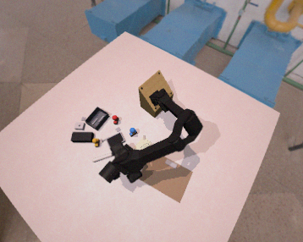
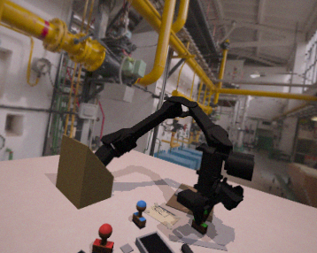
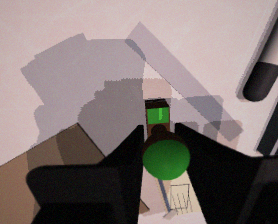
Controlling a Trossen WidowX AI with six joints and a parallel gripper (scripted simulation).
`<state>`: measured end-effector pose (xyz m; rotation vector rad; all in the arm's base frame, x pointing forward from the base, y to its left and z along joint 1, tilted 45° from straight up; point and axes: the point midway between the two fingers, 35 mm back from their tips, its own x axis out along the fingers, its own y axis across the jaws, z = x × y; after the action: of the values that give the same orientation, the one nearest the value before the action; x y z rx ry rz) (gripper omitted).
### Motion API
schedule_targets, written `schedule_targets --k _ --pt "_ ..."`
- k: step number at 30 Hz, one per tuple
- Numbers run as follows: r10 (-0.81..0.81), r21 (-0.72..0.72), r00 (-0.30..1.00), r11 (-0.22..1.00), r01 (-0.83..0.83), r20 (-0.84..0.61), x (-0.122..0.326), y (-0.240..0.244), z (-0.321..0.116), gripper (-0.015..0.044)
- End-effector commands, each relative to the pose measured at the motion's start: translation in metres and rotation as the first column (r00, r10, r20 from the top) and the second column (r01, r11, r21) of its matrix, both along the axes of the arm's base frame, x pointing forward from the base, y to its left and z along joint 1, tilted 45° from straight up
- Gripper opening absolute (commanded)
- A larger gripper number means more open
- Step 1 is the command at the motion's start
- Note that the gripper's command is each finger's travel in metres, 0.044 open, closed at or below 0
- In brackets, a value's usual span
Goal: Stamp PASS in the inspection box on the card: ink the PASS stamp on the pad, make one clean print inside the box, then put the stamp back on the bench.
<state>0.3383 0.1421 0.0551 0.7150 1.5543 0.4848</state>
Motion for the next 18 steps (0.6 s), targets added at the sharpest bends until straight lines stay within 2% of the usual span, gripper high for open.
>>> schedule_targets --k 1,2,12,15,18 --pt "-0.002 0.003 1.0 1.0 0.002 -0.007 -0.002 0.004 -0.004 0.0" --pt "-0.002 0.003 1.0 1.0 0.002 -0.007 -0.002 0.004 -0.005 0.0" --pt "0.001 0.0 1.0 1.0 -0.001 -0.001 -0.001 0.002 -0.002 0.0263" --pt "0.001 0.0 1.0 1.0 -0.001 -0.001 0.0 0.0 0.0 0.0265" --pt "-0.001 -0.007 1.0 1.0 0.001 -0.002 0.005 -0.027 0.025 0.0265"
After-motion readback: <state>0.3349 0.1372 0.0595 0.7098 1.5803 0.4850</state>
